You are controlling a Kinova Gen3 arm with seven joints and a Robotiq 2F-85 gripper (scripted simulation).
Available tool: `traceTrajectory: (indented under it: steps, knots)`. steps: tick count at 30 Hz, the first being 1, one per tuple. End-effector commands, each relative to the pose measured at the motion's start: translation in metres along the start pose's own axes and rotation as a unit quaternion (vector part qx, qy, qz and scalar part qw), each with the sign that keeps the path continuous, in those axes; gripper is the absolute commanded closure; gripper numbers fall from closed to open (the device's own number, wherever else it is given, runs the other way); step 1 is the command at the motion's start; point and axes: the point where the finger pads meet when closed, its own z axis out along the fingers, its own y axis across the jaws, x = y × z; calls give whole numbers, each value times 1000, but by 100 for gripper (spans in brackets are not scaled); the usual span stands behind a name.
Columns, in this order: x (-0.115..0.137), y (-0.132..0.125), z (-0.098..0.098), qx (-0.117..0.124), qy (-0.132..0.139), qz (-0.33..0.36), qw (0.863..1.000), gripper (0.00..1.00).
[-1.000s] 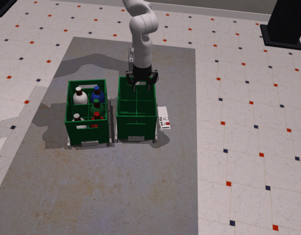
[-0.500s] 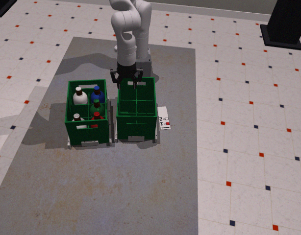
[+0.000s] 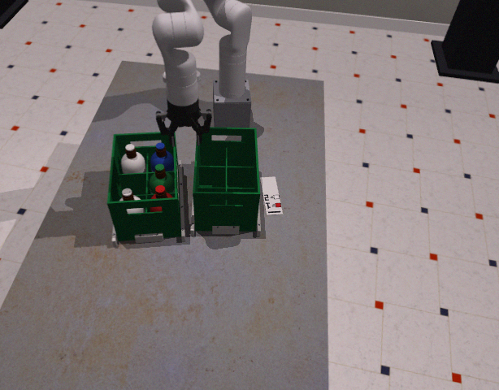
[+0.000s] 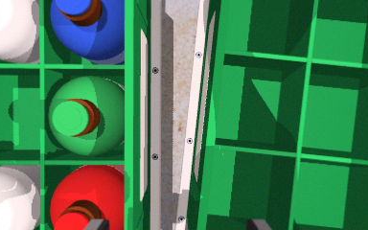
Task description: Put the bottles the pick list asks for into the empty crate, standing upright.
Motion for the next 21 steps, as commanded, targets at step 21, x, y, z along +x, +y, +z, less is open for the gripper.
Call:
traceTrajectory:
  steps: [21]
  knots:
    - [-1, -101, -23, 0, -1, 0, 1000, 33]
